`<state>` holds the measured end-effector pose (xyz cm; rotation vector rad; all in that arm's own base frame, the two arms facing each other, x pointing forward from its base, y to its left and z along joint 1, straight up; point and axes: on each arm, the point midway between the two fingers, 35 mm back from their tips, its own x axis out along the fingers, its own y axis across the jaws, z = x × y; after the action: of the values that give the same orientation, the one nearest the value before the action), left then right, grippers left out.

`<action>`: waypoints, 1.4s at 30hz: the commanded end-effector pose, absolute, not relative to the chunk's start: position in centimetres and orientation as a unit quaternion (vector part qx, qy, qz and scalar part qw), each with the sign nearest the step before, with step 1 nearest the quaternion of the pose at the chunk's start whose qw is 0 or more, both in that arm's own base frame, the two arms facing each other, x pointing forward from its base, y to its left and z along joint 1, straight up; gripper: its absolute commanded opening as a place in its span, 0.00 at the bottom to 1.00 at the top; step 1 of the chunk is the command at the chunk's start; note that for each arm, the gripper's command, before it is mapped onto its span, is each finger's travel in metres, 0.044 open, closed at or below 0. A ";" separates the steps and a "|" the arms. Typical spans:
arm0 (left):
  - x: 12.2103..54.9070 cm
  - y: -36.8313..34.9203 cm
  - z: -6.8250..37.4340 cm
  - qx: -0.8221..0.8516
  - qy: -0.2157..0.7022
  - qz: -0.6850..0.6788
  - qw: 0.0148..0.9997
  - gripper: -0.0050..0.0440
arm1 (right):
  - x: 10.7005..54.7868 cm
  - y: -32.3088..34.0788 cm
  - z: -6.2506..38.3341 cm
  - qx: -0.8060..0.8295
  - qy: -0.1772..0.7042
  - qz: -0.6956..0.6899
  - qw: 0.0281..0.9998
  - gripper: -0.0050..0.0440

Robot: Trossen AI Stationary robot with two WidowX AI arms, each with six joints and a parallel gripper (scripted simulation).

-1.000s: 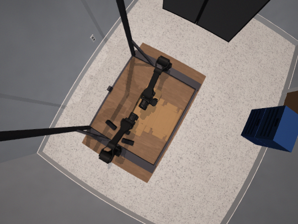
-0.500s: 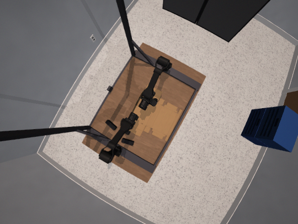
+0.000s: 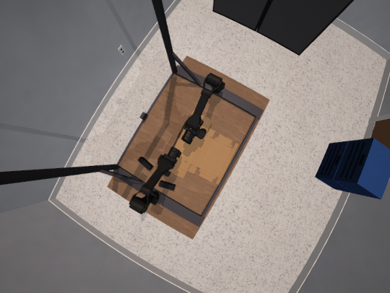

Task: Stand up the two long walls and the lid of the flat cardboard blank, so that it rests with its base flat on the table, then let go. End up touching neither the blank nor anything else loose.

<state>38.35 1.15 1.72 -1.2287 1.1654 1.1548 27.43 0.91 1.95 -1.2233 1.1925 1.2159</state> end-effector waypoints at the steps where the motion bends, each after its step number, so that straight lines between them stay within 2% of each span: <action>1: 37.5 1.1 0.4 -0.502 0.497 0.492 0.509 0.30 | 27.5 1.0 1.9 -0.506 0.491 0.503 0.500 0.10; 9: 37.6 1.1 0.5 -0.503 0.497 0.491 0.509 0.30 | 28.1 1.0 7.4 -0.506 0.491 0.503 0.500 0.10; 18: 37.8 1.1 0.9 -0.504 0.496 0.491 0.510 0.30 | 28.1 1.0 7.5 -0.506 0.491 0.503 0.500 0.10; 21: 38.0 1.1 2.1 -0.504 0.496 0.491 0.509 0.30 | 28.1 1.0 7.5 -0.506 0.491 0.503 0.500 0.24; 24: 38.4 1.1 5.3 -0.504 0.496 0.491 0.509 0.30 | 28.1 1.0 7.5 -0.506 0.491 0.503 0.500 0.39; 25: 38.5 1.1 6.6 -0.504 0.496 0.491 0.508 0.30 | 28.1 1.0 7.5 -0.506 0.491 0.503 0.500 0.40; 28: 38.4 1.1 9.4 -0.505 0.496 0.492 0.507 0.30 | 28.1 1.0 7.5 -0.506 0.491 0.503 0.500 0.40; 39: 38.4 1.1 9.5 -0.505 0.496 0.492 0.507 0.30 | 28.1 1.0 7.5 -0.506 0.491 0.503 0.500 0.40; 41: 38.3 1.2 9.5 -0.504 0.495 0.490 0.510 0.20 | 28.2 0.9 7.4 -0.497 0.502 0.493 0.509 0.30; 42: 38.1 1.2 9.6 -0.504 0.495 0.491 0.510 0.15 | 28.3 0.8 7.4 -0.485 0.513 0.481 0.520 0.30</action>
<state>38.16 1.16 8.72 -1.2025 1.2117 1.1987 27.87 0.92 6.87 -1.1959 1.2188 1.2104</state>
